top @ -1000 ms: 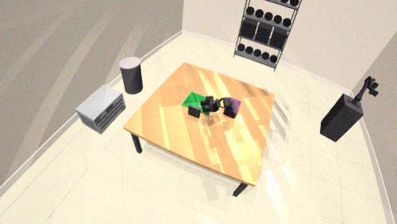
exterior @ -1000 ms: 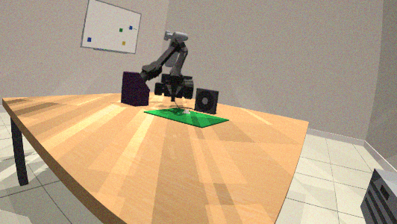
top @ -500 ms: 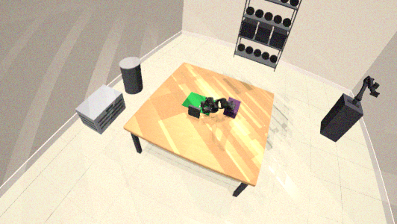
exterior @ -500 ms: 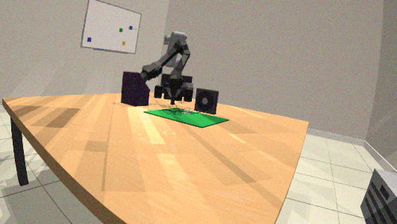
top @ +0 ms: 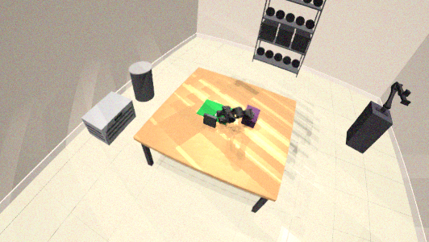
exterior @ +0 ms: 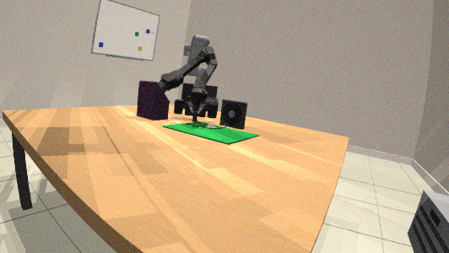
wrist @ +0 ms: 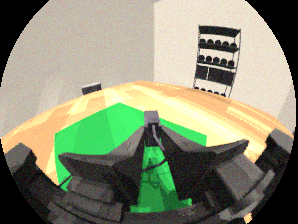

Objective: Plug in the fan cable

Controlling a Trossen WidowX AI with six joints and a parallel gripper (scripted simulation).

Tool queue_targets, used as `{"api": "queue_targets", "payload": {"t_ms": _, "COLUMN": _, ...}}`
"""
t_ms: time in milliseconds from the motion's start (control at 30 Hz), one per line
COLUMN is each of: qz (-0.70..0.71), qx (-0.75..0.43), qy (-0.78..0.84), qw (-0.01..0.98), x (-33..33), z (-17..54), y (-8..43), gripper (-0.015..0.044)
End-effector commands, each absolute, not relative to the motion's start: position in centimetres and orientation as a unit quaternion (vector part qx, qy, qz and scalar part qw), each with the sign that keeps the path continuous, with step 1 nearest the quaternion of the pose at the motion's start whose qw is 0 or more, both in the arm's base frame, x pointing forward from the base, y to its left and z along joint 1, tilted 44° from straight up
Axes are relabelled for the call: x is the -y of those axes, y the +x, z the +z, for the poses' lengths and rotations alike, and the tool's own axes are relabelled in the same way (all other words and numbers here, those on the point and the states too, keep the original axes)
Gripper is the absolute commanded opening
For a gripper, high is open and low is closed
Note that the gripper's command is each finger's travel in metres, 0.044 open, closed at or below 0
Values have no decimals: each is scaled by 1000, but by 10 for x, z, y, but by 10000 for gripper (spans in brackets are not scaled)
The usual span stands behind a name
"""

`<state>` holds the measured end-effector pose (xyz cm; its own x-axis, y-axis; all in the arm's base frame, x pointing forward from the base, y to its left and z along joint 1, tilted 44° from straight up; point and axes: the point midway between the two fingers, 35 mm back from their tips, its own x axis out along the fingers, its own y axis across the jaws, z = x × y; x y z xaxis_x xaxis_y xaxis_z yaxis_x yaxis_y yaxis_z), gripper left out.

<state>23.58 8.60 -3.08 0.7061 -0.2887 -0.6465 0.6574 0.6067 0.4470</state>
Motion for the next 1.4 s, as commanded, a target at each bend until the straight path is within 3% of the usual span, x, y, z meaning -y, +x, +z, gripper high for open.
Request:
{"api": "queue_targets", "payload": {"t_ms": 0, "qz": -278, "qx": -262, "qy": 347, "qw": 856, "x": -88, "z": -33, "y": 237, "gripper": 0}}
{"api": "queue_targets", "payload": {"t_ms": 1367, "qz": -277, "qx": -266, "qy": 346, "qw": 856, "x": -101, "z": -48, "y": 233, "gripper": 0}}
